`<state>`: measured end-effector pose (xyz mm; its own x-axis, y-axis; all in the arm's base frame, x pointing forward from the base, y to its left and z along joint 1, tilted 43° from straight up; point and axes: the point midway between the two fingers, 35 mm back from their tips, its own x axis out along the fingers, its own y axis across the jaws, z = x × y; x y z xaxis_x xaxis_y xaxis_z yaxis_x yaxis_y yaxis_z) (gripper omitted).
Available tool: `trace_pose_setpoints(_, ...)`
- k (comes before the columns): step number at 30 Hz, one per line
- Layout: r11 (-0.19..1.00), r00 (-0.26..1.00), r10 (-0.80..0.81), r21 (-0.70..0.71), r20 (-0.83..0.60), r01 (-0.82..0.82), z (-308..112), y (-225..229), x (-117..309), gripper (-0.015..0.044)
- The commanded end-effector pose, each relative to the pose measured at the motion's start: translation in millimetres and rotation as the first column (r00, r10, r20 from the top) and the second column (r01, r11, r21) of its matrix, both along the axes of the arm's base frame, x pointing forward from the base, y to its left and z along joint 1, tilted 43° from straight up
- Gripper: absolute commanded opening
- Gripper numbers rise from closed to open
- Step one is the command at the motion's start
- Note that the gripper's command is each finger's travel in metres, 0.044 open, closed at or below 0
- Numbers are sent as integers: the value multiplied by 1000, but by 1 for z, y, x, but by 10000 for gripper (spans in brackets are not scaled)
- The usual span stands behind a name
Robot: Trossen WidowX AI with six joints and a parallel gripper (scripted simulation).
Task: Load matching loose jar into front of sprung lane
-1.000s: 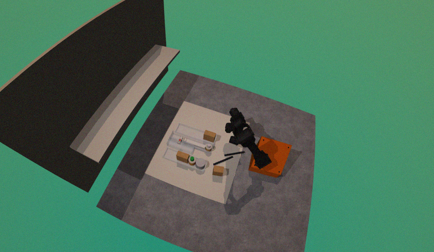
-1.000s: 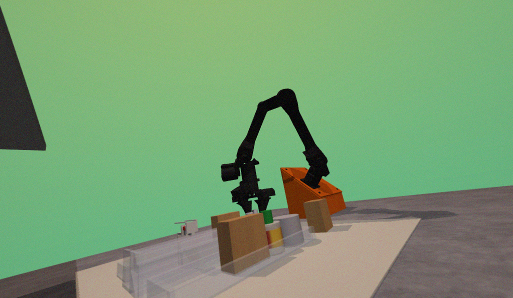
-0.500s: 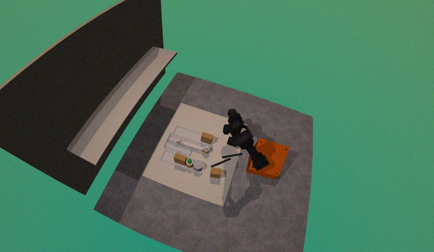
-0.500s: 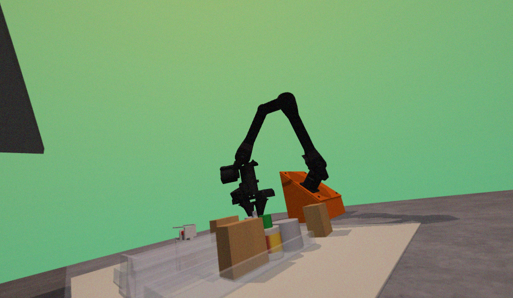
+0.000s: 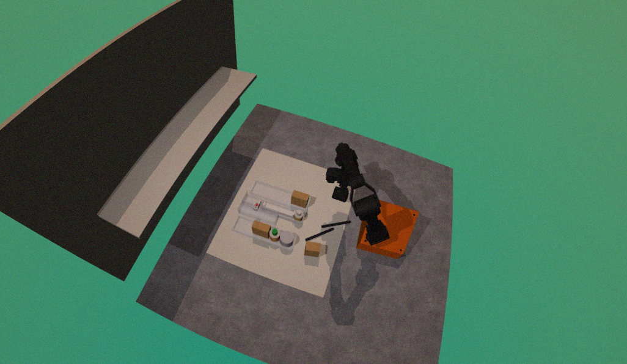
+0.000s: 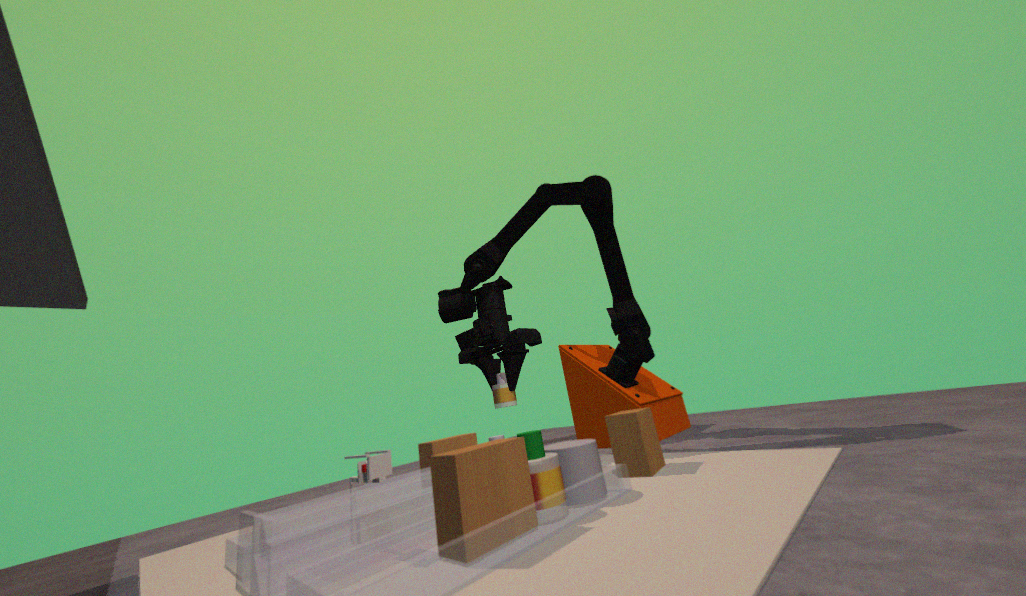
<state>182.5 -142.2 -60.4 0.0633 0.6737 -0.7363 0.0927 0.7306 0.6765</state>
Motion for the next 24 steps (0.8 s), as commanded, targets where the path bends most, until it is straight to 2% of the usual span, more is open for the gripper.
trace_pose_setpoints(1,1000,1000,8,-8,-1,-8,5,1,5,0)
trace_pose_setpoints(24,1000,1000,12,-18,14,-12,39,83,92,0)
